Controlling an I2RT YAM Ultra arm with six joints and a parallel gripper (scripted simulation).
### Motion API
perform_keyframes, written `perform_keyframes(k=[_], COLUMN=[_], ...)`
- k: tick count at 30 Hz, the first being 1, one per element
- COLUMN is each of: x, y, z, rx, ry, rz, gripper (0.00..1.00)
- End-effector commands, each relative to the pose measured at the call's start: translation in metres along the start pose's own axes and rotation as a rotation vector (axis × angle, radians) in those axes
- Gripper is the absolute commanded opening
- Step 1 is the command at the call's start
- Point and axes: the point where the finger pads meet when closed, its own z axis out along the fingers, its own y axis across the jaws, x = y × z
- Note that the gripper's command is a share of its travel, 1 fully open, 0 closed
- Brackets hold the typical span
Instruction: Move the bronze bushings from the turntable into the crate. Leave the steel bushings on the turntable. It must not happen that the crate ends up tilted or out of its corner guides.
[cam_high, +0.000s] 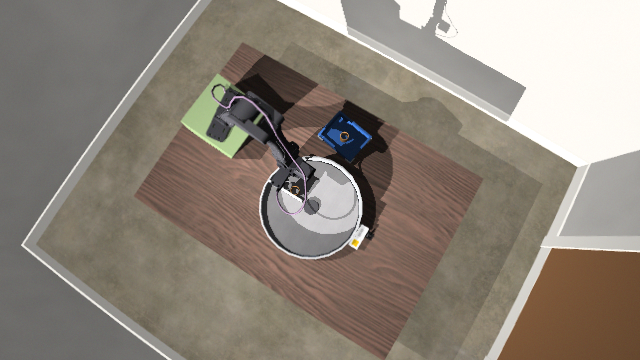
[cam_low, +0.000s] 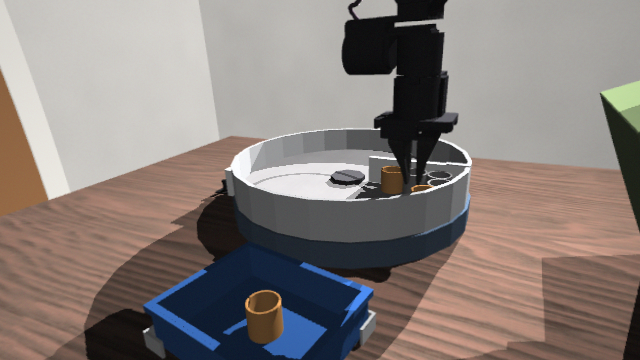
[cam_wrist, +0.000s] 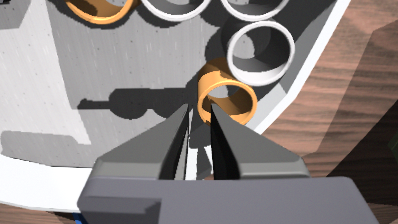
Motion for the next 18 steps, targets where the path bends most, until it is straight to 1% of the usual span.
perform_keyframes(k=[1, 6, 8, 9, 11, 13, 14, 18], x=[-0.006, -0.006, -0.005, -0.004, -0.001, -0.001, 0.000, 0.000], y=[0.020, 0.020, 0.022, 0.020, 0.002, 0.002, -0.005, -0.008], z=[-0.010, -0.010, -0.008, -0.006, 0.001, 0.001, 0.004, 0.005], rx=[-0.050, -0.051, -0.062, -0.057, -0.017, -0.017, 0.000, 0.012], ry=[-0.014, -0.014, -0.015, -0.014, -0.011, -0.011, -0.010, -0.009], rz=[-0.001, -0.001, -0.002, -0.002, -0.003, -0.003, -0.003, -0.003], gripper=[0.15, 0.15, 0.15, 0.15, 0.15, 0.15, 0.15, 0.15])
